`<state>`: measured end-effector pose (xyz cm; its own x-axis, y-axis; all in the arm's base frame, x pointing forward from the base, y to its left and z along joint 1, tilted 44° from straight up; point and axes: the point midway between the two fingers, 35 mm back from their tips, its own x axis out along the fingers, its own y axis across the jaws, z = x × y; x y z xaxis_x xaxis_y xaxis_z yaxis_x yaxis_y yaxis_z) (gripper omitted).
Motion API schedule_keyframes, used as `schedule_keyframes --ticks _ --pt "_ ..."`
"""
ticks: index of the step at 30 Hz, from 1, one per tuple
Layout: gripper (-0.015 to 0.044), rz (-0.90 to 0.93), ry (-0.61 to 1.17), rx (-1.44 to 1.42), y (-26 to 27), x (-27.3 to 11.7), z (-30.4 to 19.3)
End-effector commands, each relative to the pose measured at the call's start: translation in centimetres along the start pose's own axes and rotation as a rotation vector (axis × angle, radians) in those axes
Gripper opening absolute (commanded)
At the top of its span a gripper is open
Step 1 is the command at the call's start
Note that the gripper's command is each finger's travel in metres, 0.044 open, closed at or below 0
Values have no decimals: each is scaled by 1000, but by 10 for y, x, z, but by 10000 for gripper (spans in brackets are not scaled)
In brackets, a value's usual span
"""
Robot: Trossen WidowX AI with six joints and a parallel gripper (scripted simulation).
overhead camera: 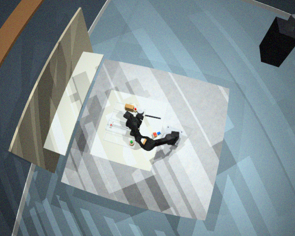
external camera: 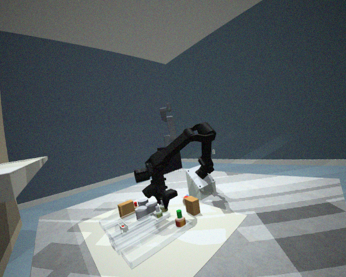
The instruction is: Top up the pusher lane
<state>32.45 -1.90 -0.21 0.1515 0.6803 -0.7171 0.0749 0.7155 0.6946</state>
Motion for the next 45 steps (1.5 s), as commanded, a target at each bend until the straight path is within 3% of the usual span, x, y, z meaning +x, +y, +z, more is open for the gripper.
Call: schedule_keyframes --ticks 1,45 --pt "0 -1 -26 -14 1 -4 11" --pt "0 -1 -26 -14 1 -3 14"
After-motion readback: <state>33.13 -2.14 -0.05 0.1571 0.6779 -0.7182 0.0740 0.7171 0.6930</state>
